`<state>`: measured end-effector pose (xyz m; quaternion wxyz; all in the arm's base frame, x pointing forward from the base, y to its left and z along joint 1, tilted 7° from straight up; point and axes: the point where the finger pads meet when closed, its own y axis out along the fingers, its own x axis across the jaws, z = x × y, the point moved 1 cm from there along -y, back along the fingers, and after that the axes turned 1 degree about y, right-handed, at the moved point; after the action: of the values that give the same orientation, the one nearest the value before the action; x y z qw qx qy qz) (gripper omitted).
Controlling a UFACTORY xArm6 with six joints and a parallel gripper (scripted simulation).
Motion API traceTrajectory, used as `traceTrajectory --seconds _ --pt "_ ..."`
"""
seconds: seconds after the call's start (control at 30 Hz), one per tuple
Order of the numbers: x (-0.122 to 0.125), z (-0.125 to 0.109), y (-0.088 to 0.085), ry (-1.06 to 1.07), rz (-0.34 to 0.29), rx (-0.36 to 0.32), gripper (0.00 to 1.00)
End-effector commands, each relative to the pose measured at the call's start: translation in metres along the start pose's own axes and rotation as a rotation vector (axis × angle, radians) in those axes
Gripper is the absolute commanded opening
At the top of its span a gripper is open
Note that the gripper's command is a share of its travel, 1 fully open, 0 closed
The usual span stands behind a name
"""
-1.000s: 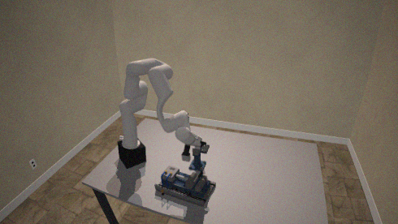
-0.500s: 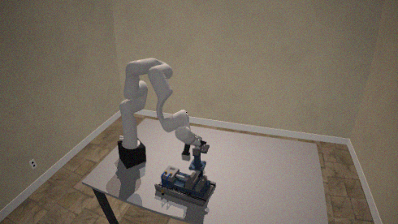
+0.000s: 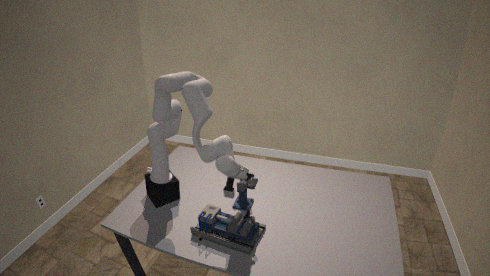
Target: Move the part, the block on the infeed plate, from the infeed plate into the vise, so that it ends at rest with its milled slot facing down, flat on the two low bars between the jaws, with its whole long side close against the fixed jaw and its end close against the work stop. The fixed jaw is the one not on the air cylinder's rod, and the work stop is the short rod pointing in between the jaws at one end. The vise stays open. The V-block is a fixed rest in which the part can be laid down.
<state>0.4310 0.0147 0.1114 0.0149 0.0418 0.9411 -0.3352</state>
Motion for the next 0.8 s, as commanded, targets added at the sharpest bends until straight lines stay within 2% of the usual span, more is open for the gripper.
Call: traceTrajectory --seconds 0.0,0.77 --pt "-0.0012 -0.0007 -0.0011 -0.003 0.002 0.001 0.0" --pt "-0.0009 -0.001 -0.001 -0.003 0.002 0.012 0.0"
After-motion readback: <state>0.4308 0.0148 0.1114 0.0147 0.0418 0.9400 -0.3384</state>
